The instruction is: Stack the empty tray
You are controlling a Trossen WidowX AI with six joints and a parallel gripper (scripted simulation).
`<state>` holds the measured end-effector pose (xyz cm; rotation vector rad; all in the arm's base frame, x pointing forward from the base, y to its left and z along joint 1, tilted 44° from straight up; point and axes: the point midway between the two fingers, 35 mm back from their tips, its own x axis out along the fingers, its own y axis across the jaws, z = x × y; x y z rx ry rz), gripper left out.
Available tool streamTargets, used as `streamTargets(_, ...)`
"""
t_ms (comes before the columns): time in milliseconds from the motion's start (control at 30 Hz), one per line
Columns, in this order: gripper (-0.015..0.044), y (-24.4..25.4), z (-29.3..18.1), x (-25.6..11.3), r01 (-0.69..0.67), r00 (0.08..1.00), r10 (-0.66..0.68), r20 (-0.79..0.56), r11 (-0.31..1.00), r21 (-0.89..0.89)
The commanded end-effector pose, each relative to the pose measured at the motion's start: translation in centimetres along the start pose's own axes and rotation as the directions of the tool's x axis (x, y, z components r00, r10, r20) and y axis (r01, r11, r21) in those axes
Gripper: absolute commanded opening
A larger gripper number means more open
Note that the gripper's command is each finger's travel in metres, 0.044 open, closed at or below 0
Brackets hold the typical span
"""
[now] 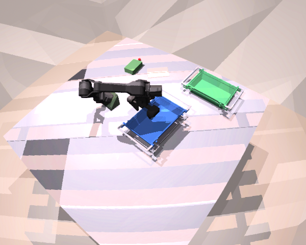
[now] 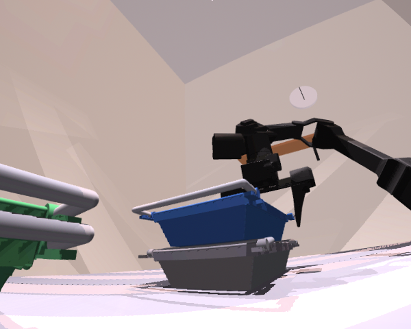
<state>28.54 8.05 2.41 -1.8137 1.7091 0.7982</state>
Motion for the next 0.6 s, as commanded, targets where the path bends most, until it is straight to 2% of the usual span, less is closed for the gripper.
streamTargets(0, 0.044, -0.4, 0.2, -1.7, 0.015, 1.0, -0.015, 0.011, 1.0, -0.006)
streamTargets(433, 0.044, 0.0, 0.1, -9.7, 0.067, 0.997, -0.065, 0.033, 0.994, -0.083)
streamTargets(567, 0.044, 0.1, 0.0, -10.6, 0.073, 0.997, -0.07, 0.035, 0.993, -0.091)
